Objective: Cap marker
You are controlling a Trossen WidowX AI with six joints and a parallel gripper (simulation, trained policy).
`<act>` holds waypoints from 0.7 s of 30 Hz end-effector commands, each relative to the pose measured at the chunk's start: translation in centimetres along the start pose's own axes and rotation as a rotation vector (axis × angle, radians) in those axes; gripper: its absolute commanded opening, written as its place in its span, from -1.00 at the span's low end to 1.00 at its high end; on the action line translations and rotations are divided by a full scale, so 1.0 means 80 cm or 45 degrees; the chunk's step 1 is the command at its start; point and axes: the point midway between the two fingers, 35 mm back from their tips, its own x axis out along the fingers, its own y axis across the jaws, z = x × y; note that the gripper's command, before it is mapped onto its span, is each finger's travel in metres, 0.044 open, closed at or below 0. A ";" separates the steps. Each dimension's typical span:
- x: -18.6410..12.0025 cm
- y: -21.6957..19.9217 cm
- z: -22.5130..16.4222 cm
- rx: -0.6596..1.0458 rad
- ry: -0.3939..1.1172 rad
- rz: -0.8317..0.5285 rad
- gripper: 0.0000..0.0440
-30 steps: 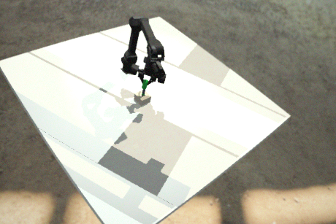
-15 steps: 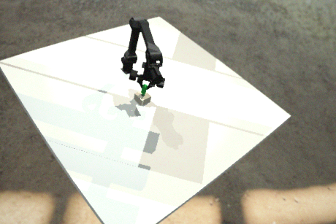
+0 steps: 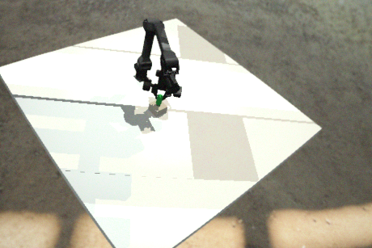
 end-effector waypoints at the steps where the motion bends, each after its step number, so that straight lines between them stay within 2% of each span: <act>1: 0.019 0.012 0.005 -0.011 -0.042 0.060 -0.39; 9: 0.022 0.016 0.022 -0.040 -0.087 0.052 -0.15; 11: 0.020 0.017 0.025 -0.045 -0.089 0.043 0.03; 19: 0.012 0.019 0.031 -0.067 -0.051 0.007 0.97; 21: 0.007 0.019 0.029 -0.070 -0.025 -0.007 1.00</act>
